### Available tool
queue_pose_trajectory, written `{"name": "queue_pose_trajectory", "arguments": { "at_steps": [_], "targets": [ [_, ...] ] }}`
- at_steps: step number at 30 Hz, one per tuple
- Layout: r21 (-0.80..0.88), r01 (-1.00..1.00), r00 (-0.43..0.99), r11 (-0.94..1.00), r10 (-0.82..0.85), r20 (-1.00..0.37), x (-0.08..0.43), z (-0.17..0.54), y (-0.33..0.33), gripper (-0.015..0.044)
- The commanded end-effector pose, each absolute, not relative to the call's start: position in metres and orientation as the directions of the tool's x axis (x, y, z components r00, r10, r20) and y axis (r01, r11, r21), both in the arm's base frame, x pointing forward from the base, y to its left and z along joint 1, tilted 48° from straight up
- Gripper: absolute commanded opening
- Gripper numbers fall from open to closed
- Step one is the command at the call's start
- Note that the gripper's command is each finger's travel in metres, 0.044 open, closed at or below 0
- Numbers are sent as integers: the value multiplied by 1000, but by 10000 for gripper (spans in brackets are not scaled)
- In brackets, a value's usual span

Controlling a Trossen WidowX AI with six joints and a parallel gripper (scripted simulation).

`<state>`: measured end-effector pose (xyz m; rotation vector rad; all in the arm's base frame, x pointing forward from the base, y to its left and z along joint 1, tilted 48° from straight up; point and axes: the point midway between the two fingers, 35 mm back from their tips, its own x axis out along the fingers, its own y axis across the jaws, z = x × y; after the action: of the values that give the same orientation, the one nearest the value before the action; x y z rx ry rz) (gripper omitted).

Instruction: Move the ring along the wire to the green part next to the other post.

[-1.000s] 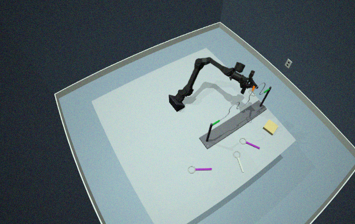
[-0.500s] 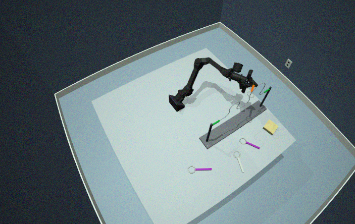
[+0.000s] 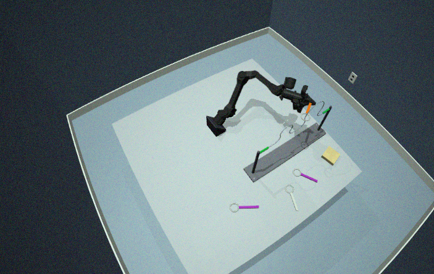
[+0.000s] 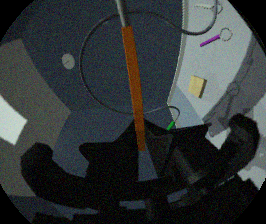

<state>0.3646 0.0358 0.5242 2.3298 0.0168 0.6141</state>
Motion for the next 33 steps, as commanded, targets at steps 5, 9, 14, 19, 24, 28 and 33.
{"name": "queue_pose_trajectory", "arguments": {
  "at_steps": [5,9,14,19,24,28,33],
  "targets": [
    [564,-168,882,-808,133,452,364,527,33,-150],
    [521,-170,880,-836,109,462,363,528,31,-150],
    [466,-172,878,-868,79,473,363,530,30,-150],
    [411,-175,875,-895,50,481,363,531,28,-150],
    [359,-177,873,-916,23,487,363,531,27,-150],
    [323,-178,871,-930,4,491,363,532,27,-150],
    [289,-179,870,-940,-13,493,363,532,28,-150]
  ]
}}
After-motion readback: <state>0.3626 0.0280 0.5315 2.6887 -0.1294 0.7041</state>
